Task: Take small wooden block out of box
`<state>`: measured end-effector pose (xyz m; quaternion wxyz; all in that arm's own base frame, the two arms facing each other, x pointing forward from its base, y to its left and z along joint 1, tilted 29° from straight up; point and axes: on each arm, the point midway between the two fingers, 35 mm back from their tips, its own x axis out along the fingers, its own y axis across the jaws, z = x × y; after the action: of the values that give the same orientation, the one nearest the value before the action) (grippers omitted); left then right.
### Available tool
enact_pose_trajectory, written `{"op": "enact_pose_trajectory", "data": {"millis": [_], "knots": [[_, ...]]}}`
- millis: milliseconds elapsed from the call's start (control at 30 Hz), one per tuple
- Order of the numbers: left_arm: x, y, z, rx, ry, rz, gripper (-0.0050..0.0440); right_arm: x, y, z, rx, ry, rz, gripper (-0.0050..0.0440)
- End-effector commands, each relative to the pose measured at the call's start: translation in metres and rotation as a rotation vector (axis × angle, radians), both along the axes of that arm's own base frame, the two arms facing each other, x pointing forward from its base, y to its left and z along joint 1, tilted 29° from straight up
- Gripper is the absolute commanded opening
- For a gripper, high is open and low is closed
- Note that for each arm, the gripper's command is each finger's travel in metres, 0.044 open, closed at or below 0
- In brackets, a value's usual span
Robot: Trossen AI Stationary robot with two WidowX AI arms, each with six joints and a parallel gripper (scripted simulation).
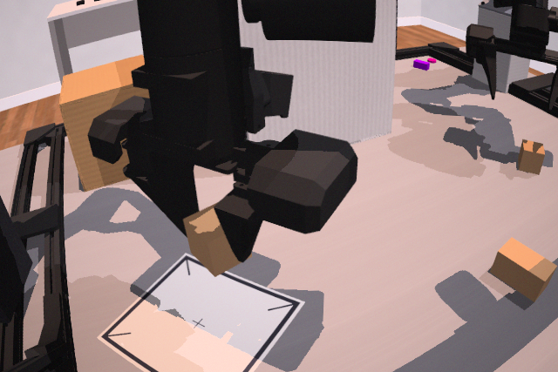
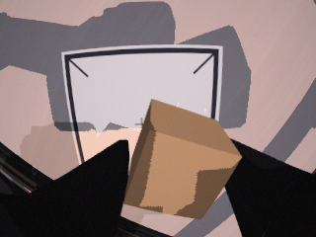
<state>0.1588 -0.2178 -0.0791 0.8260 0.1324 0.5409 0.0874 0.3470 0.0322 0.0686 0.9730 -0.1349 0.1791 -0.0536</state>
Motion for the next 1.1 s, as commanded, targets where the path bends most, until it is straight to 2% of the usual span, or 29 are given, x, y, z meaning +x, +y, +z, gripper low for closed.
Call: {"op": "enact_pose_trajectory", "data": {"millis": [0, 133, 333, 733, 1067], "knots": [[-0.014, 0.012, -0.001, -0.01, -0.001, -0.002, 0.0, 0.0, 0.0, 0.001, 0.003, -0.003, -0.003, 0.04], [-0.023, 0.023, -0.002, -0.009, -0.003, -0.002, 0.0, 0.0, 0.0, 0.001, 0.003, -0.003, -0.003, 0.04], [-0.022, 0.024, -0.005, -0.009, -0.003, -0.002, 0.0, 0.0, 0.0, 0.001, 0.003, -0.003, -0.003, 0.04], [0.0, 0.04, -0.053, -0.009, -0.003, -0.002, 0.0, 0.0, 0.0, 0.001, 0.003, -0.003, -0.003, 0.04], [0.003, 0.042, -0.059, -0.009, -0.003, -0.002, 0.0, 0.0, 0.0, 0.001, 0.003, -0.003, -0.003, 0.04]]}}
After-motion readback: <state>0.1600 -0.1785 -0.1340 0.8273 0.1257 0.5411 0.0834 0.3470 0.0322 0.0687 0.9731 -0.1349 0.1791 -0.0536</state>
